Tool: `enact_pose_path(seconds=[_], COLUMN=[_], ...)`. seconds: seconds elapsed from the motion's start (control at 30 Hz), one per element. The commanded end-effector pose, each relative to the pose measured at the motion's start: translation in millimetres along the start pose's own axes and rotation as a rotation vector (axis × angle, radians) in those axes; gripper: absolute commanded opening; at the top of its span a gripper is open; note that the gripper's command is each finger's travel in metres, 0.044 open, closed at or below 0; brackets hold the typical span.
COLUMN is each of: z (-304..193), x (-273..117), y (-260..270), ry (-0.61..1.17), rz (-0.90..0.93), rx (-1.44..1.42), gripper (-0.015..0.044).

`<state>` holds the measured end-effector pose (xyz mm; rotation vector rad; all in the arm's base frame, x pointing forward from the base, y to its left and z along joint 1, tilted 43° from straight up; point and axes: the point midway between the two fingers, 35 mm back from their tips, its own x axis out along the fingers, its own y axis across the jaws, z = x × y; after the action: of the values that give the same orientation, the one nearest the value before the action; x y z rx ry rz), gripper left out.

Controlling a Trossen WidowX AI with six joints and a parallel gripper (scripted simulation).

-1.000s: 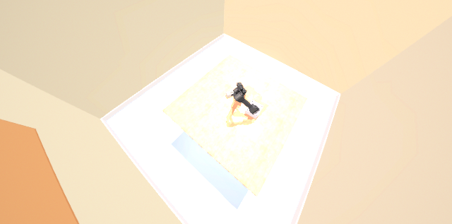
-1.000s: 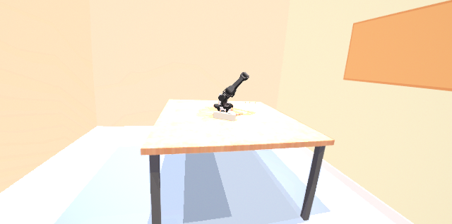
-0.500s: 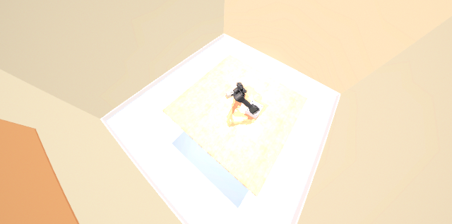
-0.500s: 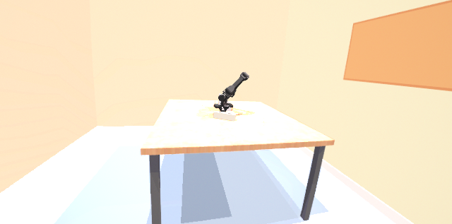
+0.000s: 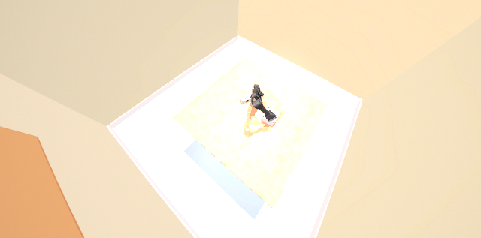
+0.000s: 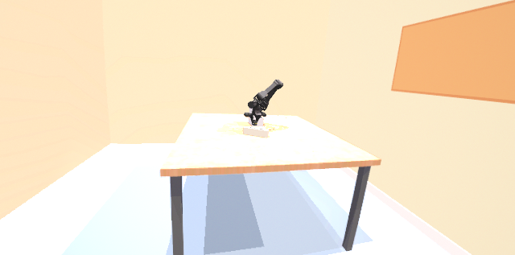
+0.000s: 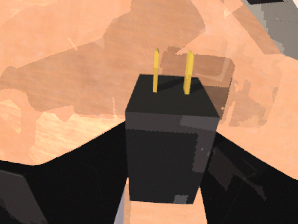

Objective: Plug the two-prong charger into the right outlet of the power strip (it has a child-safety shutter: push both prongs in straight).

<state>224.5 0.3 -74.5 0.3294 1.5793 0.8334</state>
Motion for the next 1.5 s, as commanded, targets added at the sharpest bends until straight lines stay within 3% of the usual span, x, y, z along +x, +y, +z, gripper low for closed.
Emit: enact_pose_path(seconds=[0.0,1.47], z=[-1,4], x=[-5,34], y=[0,16], ry=[0.002,0.000], rz=[-0.004,0.035], rx=[-0.001,0.534], gripper=[0.0000,0.0000])
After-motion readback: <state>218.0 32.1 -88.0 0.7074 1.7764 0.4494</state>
